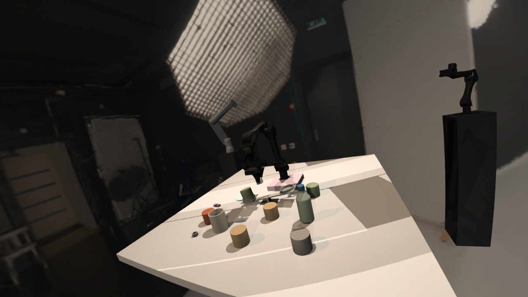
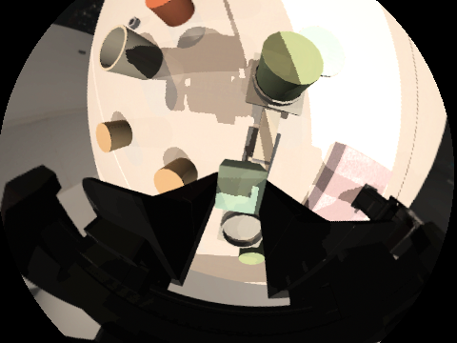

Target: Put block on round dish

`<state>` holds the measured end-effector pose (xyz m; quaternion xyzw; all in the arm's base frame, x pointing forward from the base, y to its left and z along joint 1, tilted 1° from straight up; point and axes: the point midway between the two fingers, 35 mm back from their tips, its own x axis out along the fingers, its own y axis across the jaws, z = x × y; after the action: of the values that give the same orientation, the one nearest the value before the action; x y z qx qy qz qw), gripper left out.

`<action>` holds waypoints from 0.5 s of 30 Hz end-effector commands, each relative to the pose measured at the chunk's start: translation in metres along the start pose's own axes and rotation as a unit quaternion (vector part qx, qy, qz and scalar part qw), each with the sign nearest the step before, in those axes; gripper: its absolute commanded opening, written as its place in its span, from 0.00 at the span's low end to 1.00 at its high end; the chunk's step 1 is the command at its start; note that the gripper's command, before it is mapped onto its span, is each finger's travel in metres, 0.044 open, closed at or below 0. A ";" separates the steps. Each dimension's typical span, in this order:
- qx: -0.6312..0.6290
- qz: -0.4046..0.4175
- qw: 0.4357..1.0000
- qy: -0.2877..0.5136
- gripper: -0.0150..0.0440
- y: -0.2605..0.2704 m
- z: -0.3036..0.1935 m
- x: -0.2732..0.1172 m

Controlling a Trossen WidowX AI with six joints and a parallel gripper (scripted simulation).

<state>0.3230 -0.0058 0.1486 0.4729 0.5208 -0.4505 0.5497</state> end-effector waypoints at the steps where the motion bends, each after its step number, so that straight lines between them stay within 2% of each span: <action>1: 0.001 0.001 1.000 -0.004 0.25 -0.001 0.014 0.003; 15: 0.004 0.003 1.000 -0.013 0.25 -0.012 0.063 0.015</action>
<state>0.3229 -0.0594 0.1368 0.4738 0.5109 -0.4556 0.5540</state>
